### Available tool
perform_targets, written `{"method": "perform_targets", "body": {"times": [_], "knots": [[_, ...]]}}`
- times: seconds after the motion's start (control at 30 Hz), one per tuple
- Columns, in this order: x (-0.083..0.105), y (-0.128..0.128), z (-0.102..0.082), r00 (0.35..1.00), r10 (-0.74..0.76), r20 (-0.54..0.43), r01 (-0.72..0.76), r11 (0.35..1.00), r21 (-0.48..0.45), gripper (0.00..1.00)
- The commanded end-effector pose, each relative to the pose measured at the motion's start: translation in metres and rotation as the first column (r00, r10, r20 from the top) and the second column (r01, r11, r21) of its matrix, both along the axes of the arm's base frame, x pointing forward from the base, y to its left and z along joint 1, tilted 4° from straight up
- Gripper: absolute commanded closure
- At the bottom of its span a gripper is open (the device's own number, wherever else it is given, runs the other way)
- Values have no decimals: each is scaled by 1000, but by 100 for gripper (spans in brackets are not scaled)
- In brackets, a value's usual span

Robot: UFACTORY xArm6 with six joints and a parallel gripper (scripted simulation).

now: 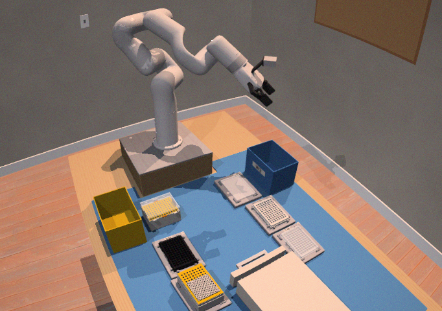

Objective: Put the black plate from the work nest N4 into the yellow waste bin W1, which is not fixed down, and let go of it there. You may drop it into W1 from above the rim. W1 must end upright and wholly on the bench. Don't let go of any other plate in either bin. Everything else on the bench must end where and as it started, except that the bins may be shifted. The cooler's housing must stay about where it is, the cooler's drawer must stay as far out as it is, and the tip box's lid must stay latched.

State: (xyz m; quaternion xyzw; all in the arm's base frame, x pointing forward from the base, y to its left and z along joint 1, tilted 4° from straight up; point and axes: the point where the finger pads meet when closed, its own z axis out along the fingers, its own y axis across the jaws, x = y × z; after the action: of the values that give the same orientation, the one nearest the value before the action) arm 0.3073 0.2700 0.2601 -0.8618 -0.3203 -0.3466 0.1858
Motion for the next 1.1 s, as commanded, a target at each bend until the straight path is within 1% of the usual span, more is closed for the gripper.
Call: {"method": "perform_targets", "body": {"times": [0.0, 0.53, 0.63, 0.73, 0.83, 0.93, 0.97, 1.03, 1.07], "knots": [[1, 0, 2, 1000, 0, 3, 0, 1000, 2, 0], [1, 0, 2, 1000, 0, 3, 0, 1000, 2, 0], [13, -7, -3, 997, -57, -60, 54, 997, -47, 0], [23, -13, -7, 997, -57, -60, 54, 997, -47, 0], [34, -21, -13, 985, -118, -123, 106, 989, -98, 0], [45, -30, -18, 985, -121, -125, 108, 989, -100, 0], [44, -30, -18, 985, -121, -125, 108, 989, -100, 0], [51, -37, -22, 973, -163, -166, 142, 981, -134, 0], [51, -37, -22, 973, -163, -166, 142, 981, -134, 0]]}}
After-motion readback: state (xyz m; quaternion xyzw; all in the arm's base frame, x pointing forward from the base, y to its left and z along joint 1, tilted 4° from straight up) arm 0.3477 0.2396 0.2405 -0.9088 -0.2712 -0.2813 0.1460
